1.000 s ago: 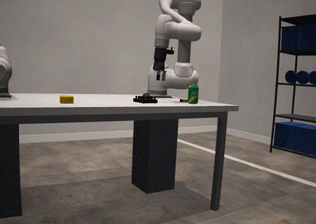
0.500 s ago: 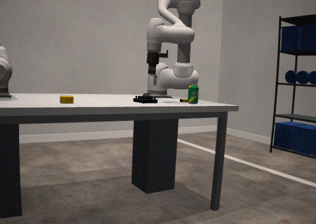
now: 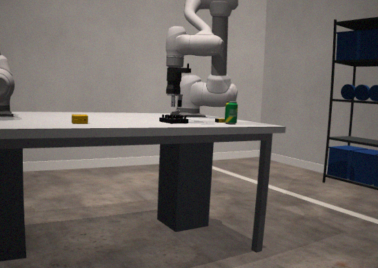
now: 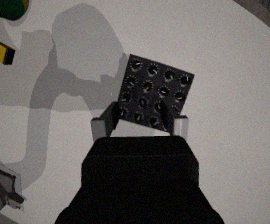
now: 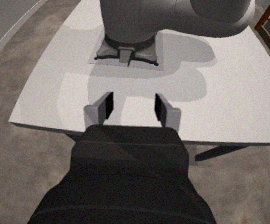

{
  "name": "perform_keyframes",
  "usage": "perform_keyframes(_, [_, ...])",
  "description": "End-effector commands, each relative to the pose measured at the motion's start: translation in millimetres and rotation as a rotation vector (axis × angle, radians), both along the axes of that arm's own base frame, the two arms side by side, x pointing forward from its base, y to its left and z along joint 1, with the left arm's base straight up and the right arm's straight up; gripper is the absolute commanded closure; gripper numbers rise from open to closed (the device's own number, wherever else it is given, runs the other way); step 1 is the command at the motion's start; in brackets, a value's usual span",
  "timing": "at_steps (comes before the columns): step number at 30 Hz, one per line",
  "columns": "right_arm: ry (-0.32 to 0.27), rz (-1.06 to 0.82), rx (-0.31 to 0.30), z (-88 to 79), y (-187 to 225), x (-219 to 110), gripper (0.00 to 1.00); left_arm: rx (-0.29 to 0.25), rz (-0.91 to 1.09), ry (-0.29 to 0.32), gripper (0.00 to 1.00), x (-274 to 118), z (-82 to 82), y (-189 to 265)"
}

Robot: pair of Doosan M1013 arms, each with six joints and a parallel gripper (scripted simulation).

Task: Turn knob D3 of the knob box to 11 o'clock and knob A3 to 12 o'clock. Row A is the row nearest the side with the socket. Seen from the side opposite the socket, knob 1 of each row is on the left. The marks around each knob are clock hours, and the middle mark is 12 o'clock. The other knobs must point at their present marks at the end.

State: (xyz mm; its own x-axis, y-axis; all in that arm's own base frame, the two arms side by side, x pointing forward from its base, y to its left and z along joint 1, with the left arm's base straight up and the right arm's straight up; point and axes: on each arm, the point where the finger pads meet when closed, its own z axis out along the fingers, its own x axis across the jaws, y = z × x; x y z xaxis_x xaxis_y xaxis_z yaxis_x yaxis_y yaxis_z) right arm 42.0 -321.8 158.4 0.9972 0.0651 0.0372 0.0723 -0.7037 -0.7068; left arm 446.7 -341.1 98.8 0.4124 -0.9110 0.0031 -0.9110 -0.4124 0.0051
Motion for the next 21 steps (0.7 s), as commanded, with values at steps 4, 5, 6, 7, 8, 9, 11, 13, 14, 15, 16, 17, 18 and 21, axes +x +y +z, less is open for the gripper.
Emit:
perform_keyframes(4, [0.0, 0.0, -0.001, 0.4, -0.3, 0.1, 0.0, 0.0, -0.191, -0.002, 0.0, -2.7, -8.3, -16.5])
perform_keyframes(5, [0.0, 0.0, -0.001, 0.4, -0.3, 0.1, 0.0, 0.002, -0.22, -0.003, 0.0, -3.4, -9.7, -19.1])
perform_keyframes(6, [0.0, 0.0, -0.001, 0.4, -0.3, 0.1, 0.0, 0.002, -0.243, -0.004, 0.0, -3.9, -10.8, -21.1])
perform_keyframes(7, [0.0, 0.0, -0.001, 0.4, -0.3, 0.1, 0.0, 0.003, -0.26, -0.004, 0.0, -4.3, -11.6, -22.6])
perform_keyframes(8, [0.0, 0.0, -0.001, 0.4, -0.3, 0.1, 0.0, 0.004, -0.272, -0.005, 0.0, -4.6, -12.2, -23.6])
perform_keyframes(9, [0.0, 0.0, -0.001, 0.4, -0.3, 0.1, 0.0, 0.004, -0.279, -0.005, 0.0, -4.8, -12.5, -24.3])
perform_keyframes(11, [0.0, 0.0, -0.001, 0.4, -0.3, 0.1, 0.0, 0.004, -0.285, -0.005, 0.0, -5.0, -12.8, -24.8])
perform_keyframes(13, [0.0, 0.0, -0.001, 0.4, -0.3, 0.1, 0.0, 0.004, -0.285, -0.005, 0.0, -5.0, -12.8, -24.8])
perform_keyframes(14, [0.0, 0.0, -0.001, 0.4, -0.3, 0.1, 0.0, 0.004, -0.285, -0.005, 0.0, -5.0, -12.8, -24.8])
perform_keyframes(15, [0.0, 0.0, -0.001, 0.4, -0.3, 0.1, 0.0, 0.004, -0.285, -0.005, 0.0, -5.0, -12.8, -24.8])
perform_keyframes(16, [0.0, 0.0, -0.001, 0.4, -0.3, 0.1, 0.0, 0.004, -0.285, -0.005, 0.0, -5.0, -12.8, -24.8])
perform_keyframes(17, [0.0, 0.0, -0.001, 0.4, -0.3, 0.1, 0.0, 0.004, -0.285, -0.005, 0.0, -5.0, -12.8, -24.8])
perform_keyframes(18, [0.0, 0.0, -0.001, 0.4, -0.3, 0.1, 0.0, 0.004, -0.285, -0.005, 0.0, -5.0, -12.8, -24.8])
perform_keyframes(21, [0.0, 0.0, -0.001, 0.4, -0.3, 0.1, 0.0, 0.004, -0.285, -0.005, 0.0, -5.0, -12.8, -24.8])
